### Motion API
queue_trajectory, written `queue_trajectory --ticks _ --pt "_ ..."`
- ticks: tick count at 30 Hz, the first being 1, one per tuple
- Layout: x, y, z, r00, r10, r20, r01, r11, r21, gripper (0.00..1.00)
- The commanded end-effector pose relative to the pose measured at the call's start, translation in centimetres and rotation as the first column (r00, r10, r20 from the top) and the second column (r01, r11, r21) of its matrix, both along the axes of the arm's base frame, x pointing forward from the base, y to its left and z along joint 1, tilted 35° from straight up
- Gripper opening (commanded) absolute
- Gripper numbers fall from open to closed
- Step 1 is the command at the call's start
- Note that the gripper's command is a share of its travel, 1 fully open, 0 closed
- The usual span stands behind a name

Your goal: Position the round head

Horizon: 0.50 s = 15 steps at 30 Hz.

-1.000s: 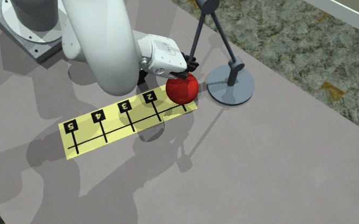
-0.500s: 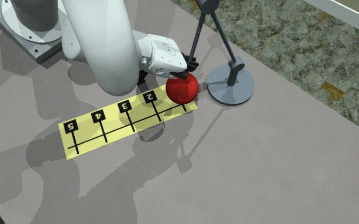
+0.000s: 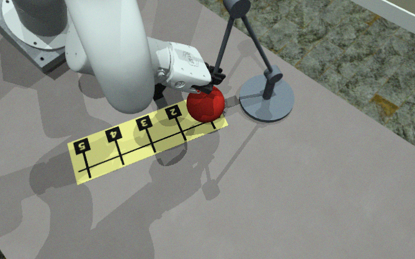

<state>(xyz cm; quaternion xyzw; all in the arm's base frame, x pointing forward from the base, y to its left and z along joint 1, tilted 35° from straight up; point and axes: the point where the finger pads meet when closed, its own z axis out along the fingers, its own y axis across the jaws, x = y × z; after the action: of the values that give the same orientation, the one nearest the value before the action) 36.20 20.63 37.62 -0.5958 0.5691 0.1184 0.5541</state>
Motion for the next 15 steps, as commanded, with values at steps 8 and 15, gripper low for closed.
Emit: queue_trajectory --ticks 8,15 --pt "-0.2 -2.3 -0.8 1.000 0.001 0.001 -0.001 1.000 0.000 0.00" --pt "-0.3 -3.4 -1.1 1.000 0.002 0.002 -0.002 1.000 -0.001 0.00"
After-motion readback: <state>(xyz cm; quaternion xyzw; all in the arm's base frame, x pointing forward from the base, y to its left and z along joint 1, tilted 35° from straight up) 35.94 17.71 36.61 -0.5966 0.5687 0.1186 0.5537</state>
